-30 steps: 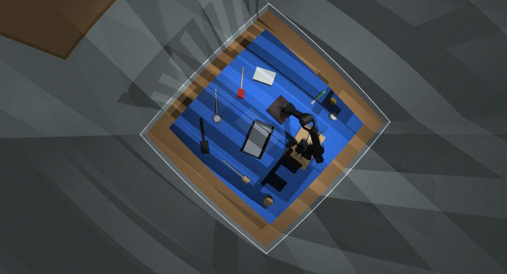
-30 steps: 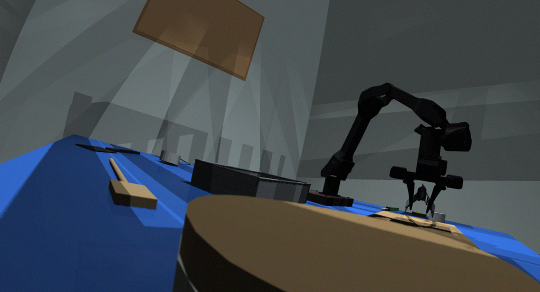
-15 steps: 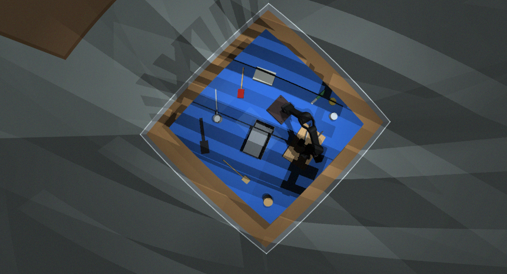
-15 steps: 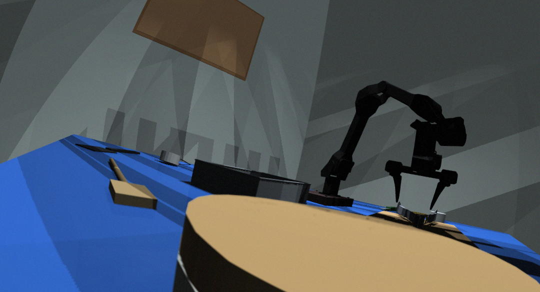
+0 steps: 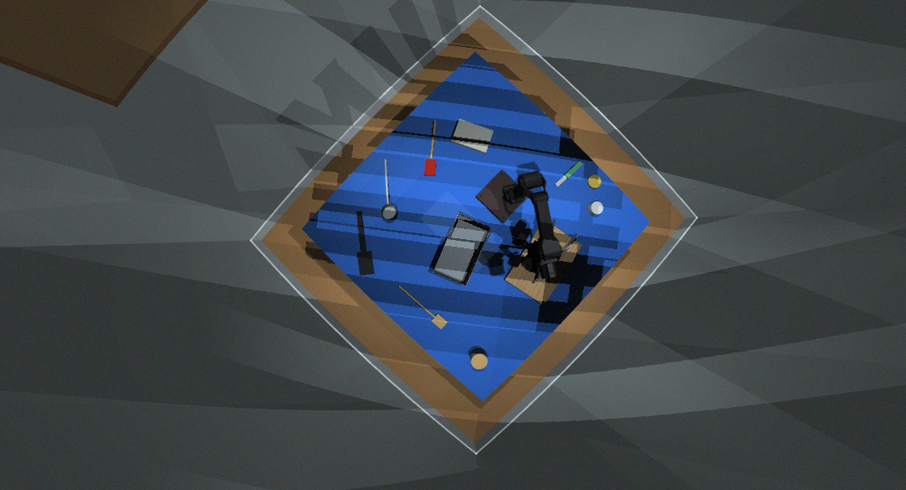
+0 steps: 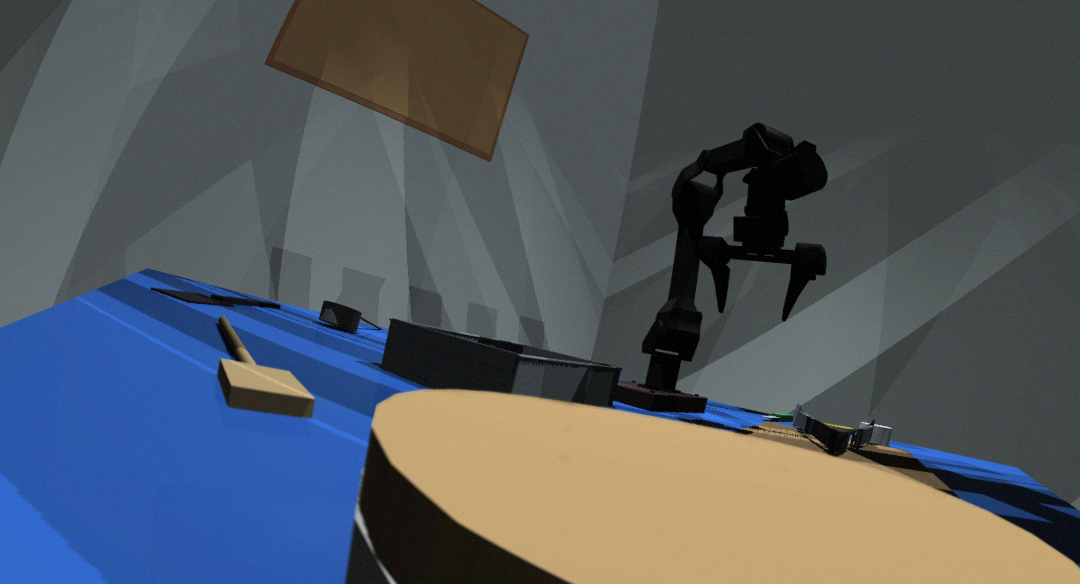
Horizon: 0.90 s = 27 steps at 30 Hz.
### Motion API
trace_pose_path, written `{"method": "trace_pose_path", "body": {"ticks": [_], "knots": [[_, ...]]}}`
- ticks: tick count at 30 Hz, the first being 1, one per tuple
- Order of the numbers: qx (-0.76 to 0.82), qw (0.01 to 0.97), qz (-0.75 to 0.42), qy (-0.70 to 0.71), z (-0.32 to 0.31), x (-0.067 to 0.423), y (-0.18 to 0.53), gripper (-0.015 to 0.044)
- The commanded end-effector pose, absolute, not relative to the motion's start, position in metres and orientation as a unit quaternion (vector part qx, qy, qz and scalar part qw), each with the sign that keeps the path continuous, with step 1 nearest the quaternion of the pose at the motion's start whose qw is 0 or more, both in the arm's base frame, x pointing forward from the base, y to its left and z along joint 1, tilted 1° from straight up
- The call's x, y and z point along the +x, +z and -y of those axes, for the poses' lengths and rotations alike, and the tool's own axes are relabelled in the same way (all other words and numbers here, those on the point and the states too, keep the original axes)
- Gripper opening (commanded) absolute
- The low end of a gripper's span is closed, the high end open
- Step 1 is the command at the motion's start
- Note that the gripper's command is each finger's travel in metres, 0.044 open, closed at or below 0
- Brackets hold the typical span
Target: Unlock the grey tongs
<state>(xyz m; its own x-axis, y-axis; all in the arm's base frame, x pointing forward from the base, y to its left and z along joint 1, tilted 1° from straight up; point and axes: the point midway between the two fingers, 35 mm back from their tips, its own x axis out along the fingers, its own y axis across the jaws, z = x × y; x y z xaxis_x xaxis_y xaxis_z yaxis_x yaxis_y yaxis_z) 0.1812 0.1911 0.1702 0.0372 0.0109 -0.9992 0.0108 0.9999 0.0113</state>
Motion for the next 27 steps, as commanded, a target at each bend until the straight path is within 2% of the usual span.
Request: {"method": "trace_pose_path", "body": {"ticks": [1, 9, 27], "knots": [[0.001, 0.716, -0.698, -0.001, -0.186, 0.178, 0.171, 0.044], [0.007, 0.719, -0.694, 0.0, -0.187, 0.176, 0.215, 0.044], [0.007, 0.719, -0.694, 0.0, -0.187, 0.176, 0.215, 0.044]]}}
